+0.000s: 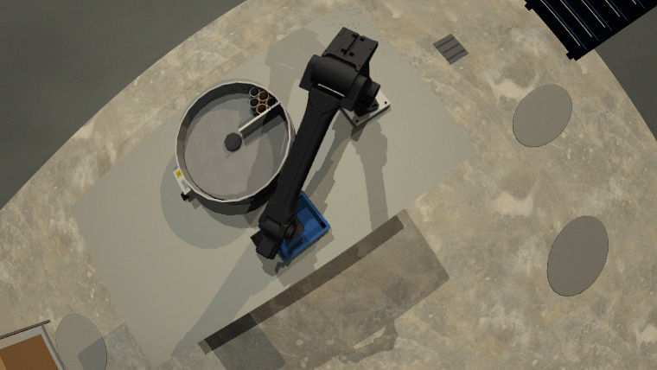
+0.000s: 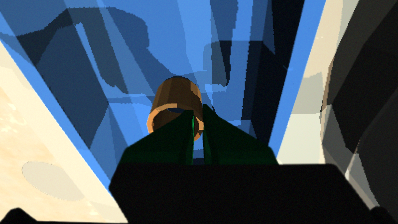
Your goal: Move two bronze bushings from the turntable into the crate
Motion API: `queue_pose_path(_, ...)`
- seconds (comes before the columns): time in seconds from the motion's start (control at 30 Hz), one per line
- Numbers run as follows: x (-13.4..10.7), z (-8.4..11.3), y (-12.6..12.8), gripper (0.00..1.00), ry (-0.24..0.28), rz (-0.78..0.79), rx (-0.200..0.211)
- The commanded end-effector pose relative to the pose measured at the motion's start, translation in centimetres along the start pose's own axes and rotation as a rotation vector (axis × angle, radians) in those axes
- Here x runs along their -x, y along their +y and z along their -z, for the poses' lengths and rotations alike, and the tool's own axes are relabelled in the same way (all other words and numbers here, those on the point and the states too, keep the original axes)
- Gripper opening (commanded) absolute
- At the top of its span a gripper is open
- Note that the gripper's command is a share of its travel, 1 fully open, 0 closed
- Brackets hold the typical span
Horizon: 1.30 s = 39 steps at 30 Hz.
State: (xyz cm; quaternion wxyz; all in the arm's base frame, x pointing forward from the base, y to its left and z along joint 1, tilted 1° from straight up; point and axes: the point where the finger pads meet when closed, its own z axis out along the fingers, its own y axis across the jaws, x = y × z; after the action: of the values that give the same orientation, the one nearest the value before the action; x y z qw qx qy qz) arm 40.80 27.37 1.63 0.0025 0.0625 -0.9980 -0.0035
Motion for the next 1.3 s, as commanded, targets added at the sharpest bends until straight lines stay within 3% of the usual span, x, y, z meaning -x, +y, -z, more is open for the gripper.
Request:
queue_pose_path(0.0, 0.88, 0.61, 0.84, 0.00, -0.036, 0.000, 0.014)
queue_pose_path(1.27, 0.66, 0.33, 0.72, 0.00, -0.030, 0.000, 0.011)
